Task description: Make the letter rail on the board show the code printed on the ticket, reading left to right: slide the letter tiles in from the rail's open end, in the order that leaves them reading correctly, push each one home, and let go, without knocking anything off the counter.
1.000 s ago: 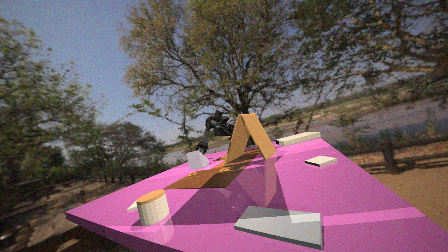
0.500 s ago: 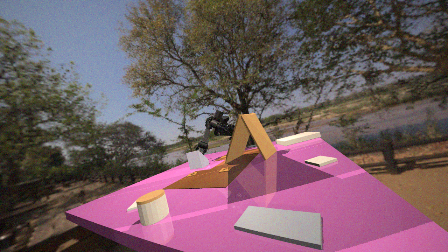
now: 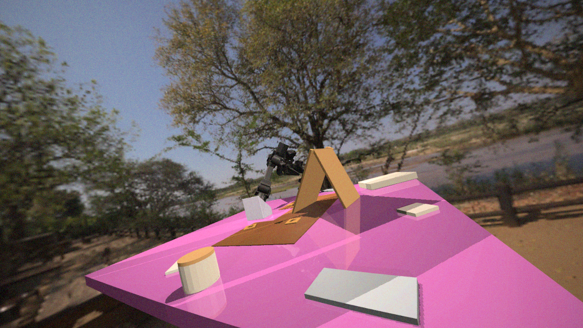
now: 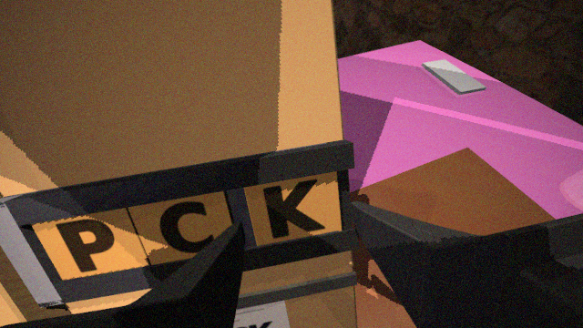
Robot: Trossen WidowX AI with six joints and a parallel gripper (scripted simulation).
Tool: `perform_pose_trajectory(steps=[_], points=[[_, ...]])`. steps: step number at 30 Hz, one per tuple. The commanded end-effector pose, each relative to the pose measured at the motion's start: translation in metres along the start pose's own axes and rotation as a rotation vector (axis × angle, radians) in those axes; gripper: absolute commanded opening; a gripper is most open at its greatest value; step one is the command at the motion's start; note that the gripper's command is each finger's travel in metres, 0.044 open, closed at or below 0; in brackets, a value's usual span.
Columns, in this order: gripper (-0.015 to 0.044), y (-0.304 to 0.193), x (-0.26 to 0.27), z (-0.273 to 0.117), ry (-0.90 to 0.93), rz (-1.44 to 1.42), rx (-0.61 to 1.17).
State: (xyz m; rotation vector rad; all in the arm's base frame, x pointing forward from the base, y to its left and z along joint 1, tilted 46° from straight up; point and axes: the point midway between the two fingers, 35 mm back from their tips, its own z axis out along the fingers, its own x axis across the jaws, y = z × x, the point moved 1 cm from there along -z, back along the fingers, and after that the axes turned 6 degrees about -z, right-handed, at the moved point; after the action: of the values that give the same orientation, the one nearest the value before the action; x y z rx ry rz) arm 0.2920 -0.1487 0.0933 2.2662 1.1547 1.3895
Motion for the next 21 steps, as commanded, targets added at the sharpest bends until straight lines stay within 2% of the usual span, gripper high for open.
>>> perform_pose_trajectory(steps=[1,21], points=[[0.0295,0.000,0.001,-0.003,0.004,-0.005,-0.001],[0.0295,-0.002,-0.003,-0.017,0.003,-0.004,0.000]])
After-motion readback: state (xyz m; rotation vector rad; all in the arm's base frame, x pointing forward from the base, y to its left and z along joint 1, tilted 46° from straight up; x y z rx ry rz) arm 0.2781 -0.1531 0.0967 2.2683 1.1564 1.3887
